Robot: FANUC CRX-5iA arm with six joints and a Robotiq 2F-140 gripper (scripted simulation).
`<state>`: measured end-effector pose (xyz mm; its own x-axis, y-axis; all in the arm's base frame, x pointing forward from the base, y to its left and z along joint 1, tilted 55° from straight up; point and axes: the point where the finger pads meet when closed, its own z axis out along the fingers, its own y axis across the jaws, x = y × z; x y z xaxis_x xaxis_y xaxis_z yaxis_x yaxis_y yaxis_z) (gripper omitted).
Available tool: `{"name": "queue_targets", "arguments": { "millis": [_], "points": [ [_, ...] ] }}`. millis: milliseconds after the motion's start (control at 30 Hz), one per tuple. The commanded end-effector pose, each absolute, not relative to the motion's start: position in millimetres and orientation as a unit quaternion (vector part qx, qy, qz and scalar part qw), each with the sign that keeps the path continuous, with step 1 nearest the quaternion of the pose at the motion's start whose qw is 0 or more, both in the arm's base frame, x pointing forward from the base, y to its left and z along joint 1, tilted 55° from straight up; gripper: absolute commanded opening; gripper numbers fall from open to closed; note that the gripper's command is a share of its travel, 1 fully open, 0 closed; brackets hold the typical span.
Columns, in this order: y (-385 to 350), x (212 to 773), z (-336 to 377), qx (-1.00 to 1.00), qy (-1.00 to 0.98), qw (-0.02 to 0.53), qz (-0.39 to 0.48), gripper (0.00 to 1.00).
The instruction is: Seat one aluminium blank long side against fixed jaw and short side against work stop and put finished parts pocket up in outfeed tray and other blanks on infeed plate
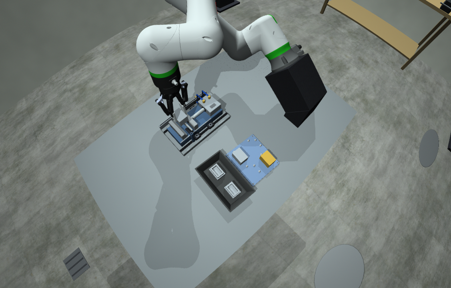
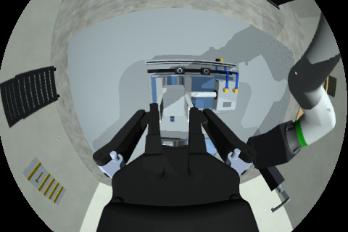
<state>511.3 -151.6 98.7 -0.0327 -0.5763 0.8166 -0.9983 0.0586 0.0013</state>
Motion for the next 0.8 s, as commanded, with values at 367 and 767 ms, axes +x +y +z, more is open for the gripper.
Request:
{"name": "queue_targets", "arguments": {
  "millis": [367, 767],
  "points": [
    [-155.3, 511.3, 95.9, 0.61, -0.646, 0.335, 0.315, 0.0],
    [-162.3, 511.0, 91.0, 0.61, -0.646, 0.335, 0.315, 0.0]
  ]
}}
